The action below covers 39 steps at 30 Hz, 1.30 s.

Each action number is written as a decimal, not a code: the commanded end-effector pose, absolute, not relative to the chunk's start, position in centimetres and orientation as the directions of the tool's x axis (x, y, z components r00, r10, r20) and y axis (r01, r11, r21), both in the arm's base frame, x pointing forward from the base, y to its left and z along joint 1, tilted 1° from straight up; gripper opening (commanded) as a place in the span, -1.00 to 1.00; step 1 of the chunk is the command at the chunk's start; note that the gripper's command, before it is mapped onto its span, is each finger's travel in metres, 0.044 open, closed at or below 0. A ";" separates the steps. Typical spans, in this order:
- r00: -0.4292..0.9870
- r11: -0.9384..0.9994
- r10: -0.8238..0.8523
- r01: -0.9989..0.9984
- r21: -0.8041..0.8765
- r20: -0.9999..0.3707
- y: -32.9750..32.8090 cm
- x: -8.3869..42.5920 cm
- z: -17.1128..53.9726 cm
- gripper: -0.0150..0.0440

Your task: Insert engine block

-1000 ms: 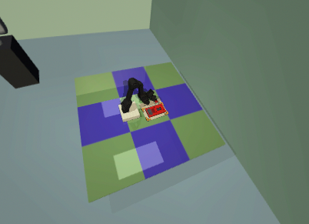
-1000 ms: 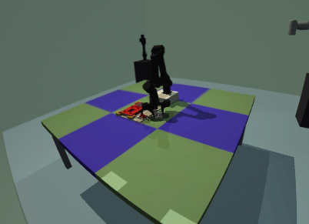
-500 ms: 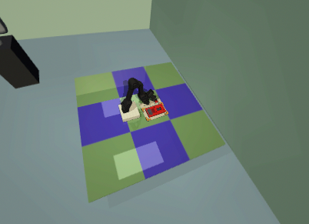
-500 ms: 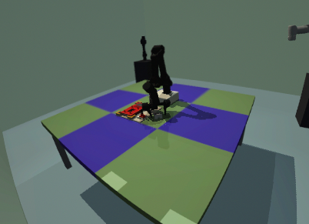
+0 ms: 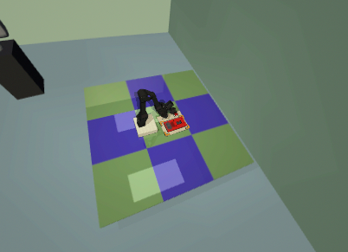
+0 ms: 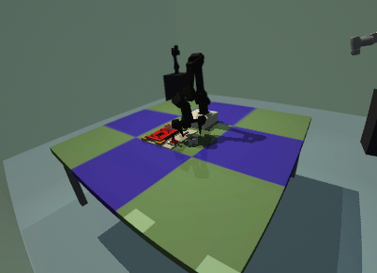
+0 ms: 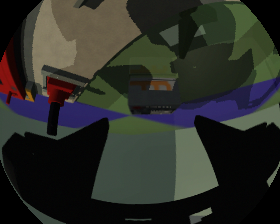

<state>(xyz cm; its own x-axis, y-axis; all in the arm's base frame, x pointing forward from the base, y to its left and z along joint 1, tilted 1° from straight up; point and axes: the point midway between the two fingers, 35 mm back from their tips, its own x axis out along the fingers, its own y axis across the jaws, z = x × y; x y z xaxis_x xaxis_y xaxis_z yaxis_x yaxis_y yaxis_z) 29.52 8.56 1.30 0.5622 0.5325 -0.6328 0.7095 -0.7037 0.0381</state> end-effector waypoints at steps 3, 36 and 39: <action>0.560 -0.701 0.534 0.712 0.039 -0.633 8.1 28.8 1.9 1.00; 0.449 -0.463 0.441 0.856 0.232 -0.777 8.8 30.9 1.1 1.00; 0.422 -0.395 0.418 0.882 0.258 -0.804 9.0 31.1 1.1 1.00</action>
<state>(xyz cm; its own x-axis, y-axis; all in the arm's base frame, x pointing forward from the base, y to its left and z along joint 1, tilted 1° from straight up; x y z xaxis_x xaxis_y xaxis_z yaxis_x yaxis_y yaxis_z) 30.70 8.77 1.12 0.4464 0.4406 -0.7788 0.8563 -0.4630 0.2289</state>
